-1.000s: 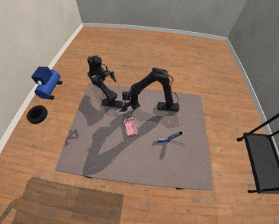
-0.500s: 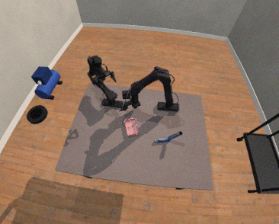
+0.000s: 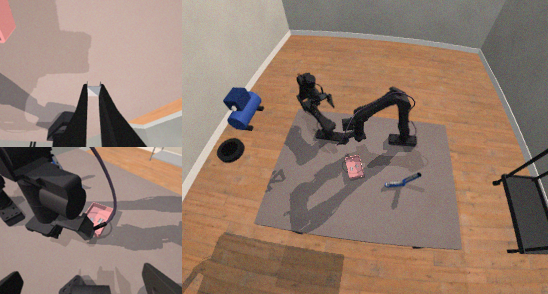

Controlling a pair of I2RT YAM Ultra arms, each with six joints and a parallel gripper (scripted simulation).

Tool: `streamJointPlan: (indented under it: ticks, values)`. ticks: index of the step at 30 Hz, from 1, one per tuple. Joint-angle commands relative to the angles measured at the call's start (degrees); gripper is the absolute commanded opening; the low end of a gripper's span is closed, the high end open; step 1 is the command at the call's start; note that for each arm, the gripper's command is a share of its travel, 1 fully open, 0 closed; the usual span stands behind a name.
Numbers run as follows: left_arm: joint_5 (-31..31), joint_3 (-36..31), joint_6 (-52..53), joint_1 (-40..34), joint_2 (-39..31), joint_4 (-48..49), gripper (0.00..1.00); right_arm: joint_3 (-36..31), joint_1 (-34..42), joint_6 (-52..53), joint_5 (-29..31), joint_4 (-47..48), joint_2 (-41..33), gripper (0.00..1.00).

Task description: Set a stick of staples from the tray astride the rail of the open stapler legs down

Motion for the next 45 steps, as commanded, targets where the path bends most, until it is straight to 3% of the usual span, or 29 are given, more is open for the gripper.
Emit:
streamJointPlan:
  ticks: [1, 4, 9, 11, 19, 23, 31, 45]
  values:
    - [0.2, 0.7, 12.0, 7.9, -1.8, -0.6, 0.06, 1.6, -0.4, 0.2, 0.3, 0.1, -0.5, 1.0]
    - [0.3, 1.1, 20.3, 15.4, -1.3, -0.6, 0.06, 0.4, -0.2, 0.3, 0.6, 5.6, 1.1, 1.0]
    - [-0.3, 1.9, 34.4, 29.4, -0.3, -0.6, 0.06, -7.7, 1.6, 0.4, 0.1, 22.5, 5.4, 1.0]
    - [-0.3, 1.9, 34.4, 29.4, -0.3, -0.6, 0.06, -7.7, 1.6, 0.4, 0.1, 22.5, 5.4, 1.0]
    - [-0.7, 3.5, 54.1, 52.6, 1.5, -1.1, 0.06, -25.0, 4.5, -0.2, -2.7, 49.8, 19.0, 1.0]
    - [-0.8, 4.6, 60.6, 60.8, 2.6, -1.3, 0.06, -31.2, 8.6, 0.5, -0.8, 60.0, 25.5, 1.0]
    - [-0.6, 5.7, 65.1, 66.8, 3.8, -1.8, 0.06, -36.2, 11.2, 0.7, 1.2, 68.8, 32.3, 1.0]
    - [-1.6, 6.2, 76.4, 66.5, 4.1, -2.3, 0.06, -36.2, 11.5, 0.7, 1.5, 69.0, 32.9, 1.0]
